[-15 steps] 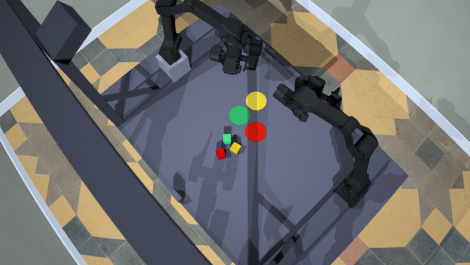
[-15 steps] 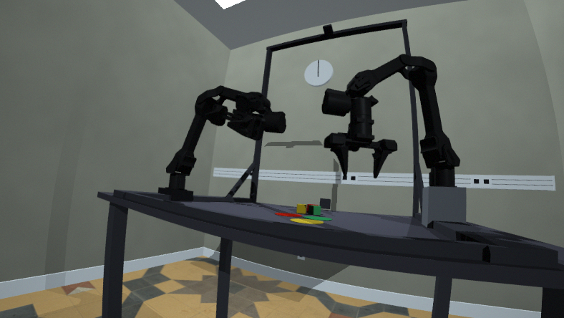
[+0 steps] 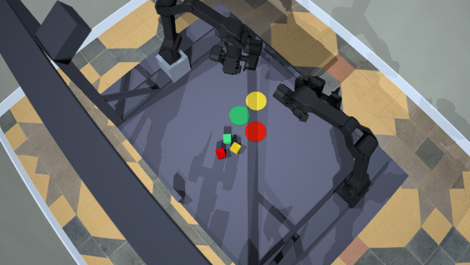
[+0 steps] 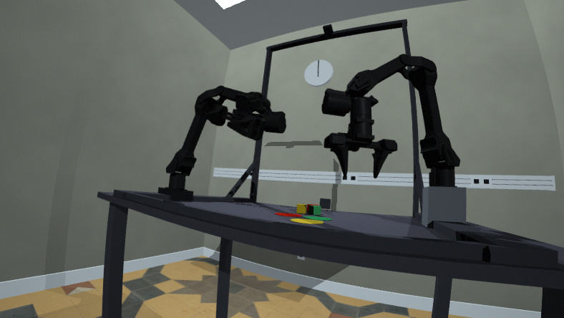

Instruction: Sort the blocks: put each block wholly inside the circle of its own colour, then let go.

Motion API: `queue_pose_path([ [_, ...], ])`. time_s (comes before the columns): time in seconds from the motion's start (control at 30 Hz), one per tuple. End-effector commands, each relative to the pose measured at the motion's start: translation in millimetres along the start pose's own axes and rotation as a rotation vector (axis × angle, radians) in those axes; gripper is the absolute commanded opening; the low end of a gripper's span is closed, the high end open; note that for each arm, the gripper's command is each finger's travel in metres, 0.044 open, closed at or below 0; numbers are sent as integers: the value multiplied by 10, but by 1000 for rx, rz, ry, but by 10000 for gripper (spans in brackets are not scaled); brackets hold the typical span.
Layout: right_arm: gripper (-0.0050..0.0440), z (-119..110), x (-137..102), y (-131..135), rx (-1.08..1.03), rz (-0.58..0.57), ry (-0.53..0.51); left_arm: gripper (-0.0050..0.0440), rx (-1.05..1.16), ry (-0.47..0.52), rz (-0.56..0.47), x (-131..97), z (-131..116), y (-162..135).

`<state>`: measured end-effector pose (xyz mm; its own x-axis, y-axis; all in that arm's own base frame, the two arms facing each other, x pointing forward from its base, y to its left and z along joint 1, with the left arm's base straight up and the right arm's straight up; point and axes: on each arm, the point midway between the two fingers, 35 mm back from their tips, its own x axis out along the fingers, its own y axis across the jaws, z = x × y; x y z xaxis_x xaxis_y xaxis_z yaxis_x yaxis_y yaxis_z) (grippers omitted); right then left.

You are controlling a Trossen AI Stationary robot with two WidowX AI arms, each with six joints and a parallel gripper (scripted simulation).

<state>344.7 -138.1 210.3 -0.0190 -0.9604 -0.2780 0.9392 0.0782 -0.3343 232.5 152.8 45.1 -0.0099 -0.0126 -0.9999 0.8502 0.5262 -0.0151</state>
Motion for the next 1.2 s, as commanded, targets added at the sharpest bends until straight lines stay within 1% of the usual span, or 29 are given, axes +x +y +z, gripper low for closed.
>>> queue_pose_path([
  [0.0, 400, 92, -28, -38, 35, 9, -4, 400, 1, -1, 26, -65, 2, 41],
  [0.07, 400, 92, -28, -38, 35, 9, -4, 400, 1, -1, 26, -65, 2, 41],
  [0.17, 400, 78, -61, -82, 31, 26, 12, 328, -11, 5, 32, -65, 35, 99],
  [0.23, 400, 50, -102, -120, 21, 54, 42, 280, -33, 9, 38, -69, 89, 143],
  [0.27, 400, 26, -136, -149, 13, 78, 66, 265, -50, 11, 44, -72, 131, 177],
  [0.4, 400, -116, -339, -290, -39, 238, 182, 265, -146, 18, 73, -85, 380, 348],
  [0.53, 400, -223, -498, -369, -83, 377, 244, 265, -215, 18, 95, -91, 574, 455],
  [0.6, 400, -223, -498, -369, -83, 377, 244, 265, -215, 18, 95, -91, 574, 455],
  [0.73, 400, -336, -685, -441, -135, 546, 288, 265, -288, 13, 119, -94, 795, 555],
  [0.83, 400, -400, -802, -481, -168, 653, 301, 265, -333, 8, 132, -93, 930, 607],
  [1.1, 400, -555, -1127, -586, -256, 946, 286, 265, -452, -12, 161, -74, 1287, 719],
  [1.17, 400, -555, -1127, -586, -256, 946, 286, 265, -452, -12, 161, -74, 1287, 719],
])
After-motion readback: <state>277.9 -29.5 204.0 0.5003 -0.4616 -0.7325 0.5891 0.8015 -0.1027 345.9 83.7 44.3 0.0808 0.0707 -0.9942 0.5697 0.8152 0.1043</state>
